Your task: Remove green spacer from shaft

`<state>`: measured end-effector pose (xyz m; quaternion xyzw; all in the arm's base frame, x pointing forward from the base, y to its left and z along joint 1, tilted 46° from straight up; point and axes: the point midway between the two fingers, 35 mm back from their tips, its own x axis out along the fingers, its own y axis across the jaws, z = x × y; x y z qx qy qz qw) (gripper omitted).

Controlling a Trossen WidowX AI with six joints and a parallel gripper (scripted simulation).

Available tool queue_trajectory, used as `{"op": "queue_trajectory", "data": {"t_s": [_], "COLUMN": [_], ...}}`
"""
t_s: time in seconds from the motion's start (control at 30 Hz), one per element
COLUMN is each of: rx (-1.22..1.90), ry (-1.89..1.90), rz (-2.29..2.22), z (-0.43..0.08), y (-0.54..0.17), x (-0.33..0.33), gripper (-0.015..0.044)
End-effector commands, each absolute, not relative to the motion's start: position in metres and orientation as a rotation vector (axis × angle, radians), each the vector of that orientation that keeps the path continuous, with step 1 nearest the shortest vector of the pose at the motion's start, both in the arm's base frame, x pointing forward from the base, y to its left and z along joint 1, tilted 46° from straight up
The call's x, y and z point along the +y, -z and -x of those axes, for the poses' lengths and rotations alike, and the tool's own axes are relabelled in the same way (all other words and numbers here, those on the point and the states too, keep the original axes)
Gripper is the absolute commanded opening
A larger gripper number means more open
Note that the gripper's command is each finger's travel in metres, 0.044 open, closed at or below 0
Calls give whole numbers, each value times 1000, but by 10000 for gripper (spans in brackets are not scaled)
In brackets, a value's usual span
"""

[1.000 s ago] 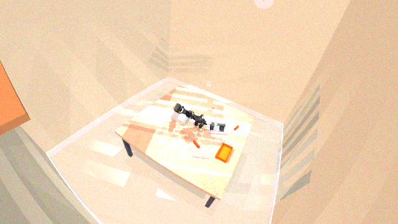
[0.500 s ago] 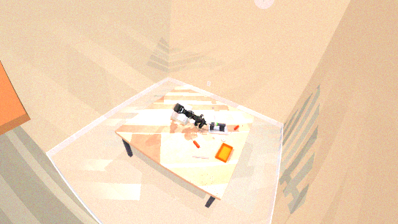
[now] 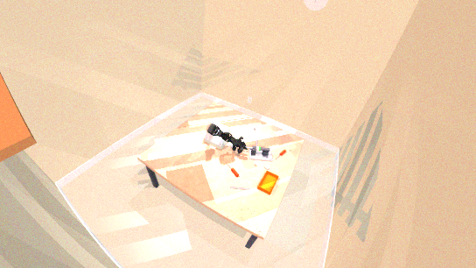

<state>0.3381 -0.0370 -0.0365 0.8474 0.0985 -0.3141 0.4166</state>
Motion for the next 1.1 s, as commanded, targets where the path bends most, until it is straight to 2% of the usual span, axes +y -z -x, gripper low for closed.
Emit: {"op": "queue_trajectory", "data": {"t_s": [0.0, 1.07], "rx": [247, 247], "ry": [788, 789], "rz": [-2123, -2127], "z": [-337, -335], "y": [36, 36], "x": [-37, -38], "gripper": [0, 0]}}
